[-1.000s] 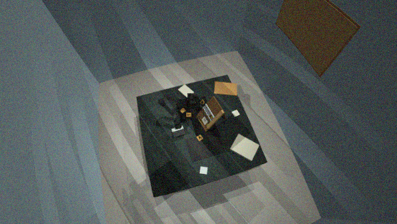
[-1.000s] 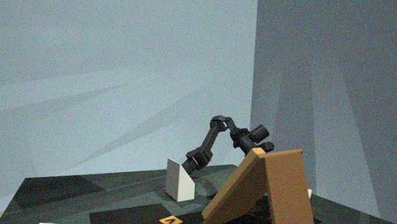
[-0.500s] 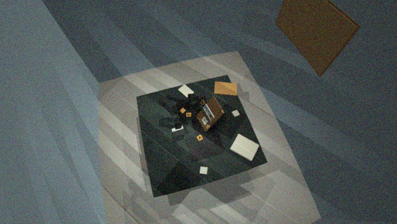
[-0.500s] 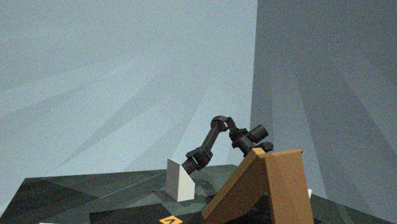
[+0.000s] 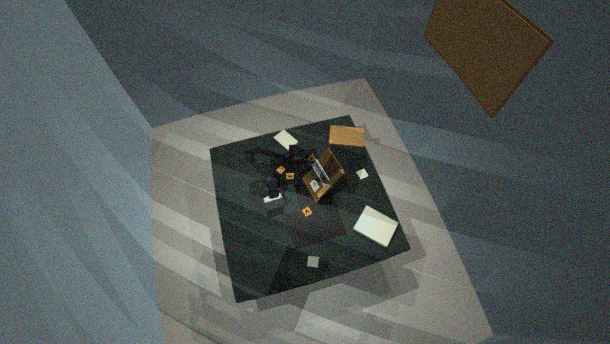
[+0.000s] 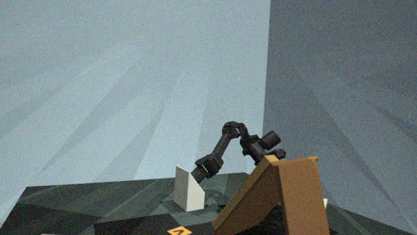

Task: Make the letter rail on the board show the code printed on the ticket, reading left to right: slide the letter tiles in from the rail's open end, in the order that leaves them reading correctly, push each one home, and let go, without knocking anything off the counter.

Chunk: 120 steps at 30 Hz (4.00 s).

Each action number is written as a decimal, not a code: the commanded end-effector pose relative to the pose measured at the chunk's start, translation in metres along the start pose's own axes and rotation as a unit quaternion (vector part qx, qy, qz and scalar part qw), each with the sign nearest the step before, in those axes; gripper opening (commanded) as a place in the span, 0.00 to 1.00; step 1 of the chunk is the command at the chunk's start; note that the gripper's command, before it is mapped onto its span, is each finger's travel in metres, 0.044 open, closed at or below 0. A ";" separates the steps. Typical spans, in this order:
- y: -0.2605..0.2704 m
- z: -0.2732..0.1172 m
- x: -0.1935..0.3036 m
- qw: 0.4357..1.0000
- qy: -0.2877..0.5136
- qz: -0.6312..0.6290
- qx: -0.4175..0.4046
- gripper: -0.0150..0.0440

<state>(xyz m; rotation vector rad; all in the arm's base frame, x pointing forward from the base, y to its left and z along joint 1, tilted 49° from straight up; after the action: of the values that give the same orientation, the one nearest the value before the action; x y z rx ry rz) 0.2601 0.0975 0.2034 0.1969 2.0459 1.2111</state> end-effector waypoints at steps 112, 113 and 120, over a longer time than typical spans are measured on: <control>-0.056 0.001 -0.006 1.000 0.000 -0.004 0.000 0.25; -0.056 0.001 -0.006 1.000 0.000 -0.004 0.000 0.25; -0.061 0.001 -0.007 1.000 0.000 -0.004 0.000 0.25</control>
<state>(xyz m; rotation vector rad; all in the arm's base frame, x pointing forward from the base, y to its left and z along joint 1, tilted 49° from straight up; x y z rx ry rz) 0.2785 0.0634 0.1593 0.1947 2.0464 1.2082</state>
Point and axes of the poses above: the point midway between the two fingers, 35 mm back from their tips, its own z axis out along the fingers, its own y axis across the jaws, x = y × z, the point moved 6 cm from there along -z, back along the fingers, and after that the axes turned 6 degrees about z, right-handed, at the moved point
